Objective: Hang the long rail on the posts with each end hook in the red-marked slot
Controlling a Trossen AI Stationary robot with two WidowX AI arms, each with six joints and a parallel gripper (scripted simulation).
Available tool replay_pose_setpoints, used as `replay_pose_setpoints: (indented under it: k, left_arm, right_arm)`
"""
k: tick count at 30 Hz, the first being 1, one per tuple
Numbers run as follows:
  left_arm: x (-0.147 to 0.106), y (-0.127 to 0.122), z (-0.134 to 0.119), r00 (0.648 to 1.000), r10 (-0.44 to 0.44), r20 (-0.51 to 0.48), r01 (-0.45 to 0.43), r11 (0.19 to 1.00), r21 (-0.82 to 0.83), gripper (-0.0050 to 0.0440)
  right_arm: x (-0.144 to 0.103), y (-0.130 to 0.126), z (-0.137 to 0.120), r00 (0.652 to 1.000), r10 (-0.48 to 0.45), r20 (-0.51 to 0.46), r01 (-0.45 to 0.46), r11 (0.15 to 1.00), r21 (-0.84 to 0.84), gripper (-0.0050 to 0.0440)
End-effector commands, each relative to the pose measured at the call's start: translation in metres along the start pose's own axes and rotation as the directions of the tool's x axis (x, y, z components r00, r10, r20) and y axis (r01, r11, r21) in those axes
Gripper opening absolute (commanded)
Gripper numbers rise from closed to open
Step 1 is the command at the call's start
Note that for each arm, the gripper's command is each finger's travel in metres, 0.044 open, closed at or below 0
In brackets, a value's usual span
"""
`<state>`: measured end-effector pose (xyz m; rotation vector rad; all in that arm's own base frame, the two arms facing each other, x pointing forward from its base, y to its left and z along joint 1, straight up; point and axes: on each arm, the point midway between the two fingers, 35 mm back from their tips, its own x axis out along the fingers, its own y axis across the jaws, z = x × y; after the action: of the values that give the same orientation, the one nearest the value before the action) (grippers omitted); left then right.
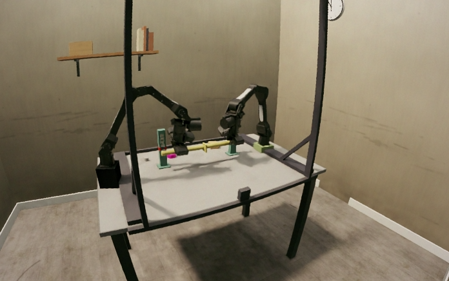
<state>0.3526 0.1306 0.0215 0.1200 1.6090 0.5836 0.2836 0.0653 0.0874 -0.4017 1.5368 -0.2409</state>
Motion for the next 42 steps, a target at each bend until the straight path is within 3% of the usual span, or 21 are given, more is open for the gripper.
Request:
replay_pose_setpoints:
  k: [1,42]
  left_arm:
    - [-0.012,0.018,0.003,0.999,0.003,0.041,-0.002,1.0,-0.024,-0.005]
    - [-0.002,0.039,0.003,0.999,0.005,0.041,-0.004,1.0,-0.024,-0.005]
  right_arm:
    - [-0.008,-0.011,0.001,0.999,0.008,0.036,-0.008,1.0,0.01,-0.005]
    - [0.002,-0.032,0.001,0.999,0.006,0.036,-0.006,1.0,0.01,-0.005]
